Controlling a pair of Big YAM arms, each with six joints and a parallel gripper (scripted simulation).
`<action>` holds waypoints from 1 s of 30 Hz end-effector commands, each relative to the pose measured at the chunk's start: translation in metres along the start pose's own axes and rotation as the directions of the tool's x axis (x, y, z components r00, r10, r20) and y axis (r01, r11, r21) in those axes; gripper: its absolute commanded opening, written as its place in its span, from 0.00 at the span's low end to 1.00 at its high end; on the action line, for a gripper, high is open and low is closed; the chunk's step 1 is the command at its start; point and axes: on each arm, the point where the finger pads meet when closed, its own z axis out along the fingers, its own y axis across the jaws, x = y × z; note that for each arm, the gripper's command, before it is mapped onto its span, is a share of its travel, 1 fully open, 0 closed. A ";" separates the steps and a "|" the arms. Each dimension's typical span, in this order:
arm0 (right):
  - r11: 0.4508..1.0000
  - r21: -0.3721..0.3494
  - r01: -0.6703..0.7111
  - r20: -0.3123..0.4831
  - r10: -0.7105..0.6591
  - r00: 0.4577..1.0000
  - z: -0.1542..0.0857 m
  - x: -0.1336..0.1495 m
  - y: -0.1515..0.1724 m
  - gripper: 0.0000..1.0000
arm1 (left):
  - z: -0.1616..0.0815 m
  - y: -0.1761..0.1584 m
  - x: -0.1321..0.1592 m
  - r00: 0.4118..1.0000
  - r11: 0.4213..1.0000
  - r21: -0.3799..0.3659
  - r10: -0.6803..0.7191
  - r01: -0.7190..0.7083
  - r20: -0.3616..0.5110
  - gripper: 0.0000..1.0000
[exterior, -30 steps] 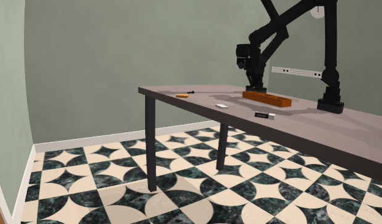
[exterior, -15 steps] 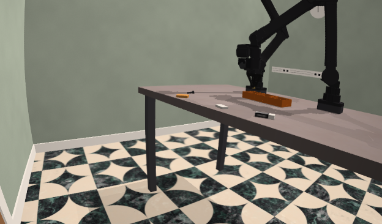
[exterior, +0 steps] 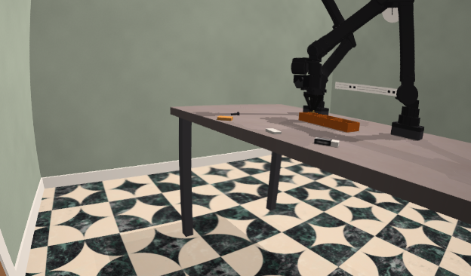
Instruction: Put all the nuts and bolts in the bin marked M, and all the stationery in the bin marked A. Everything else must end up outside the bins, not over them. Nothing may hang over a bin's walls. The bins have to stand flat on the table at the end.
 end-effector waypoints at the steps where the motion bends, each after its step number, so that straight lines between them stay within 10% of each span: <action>1: 1.000 0.002 0.007 -0.001 -0.007 1.000 -0.005 0.003 -0.002 1.00 | 0.012 0.000 -0.001 1.000 1.000 0.005 0.007 -0.007 -0.003 0.11; 30: 1.000 0.002 0.007 -0.001 -0.007 1.000 -0.005 0.003 -0.002 1.00 | 0.013 0.003 -0.011 1.000 1.000 -0.010 0.001 -0.001 0.024 0.21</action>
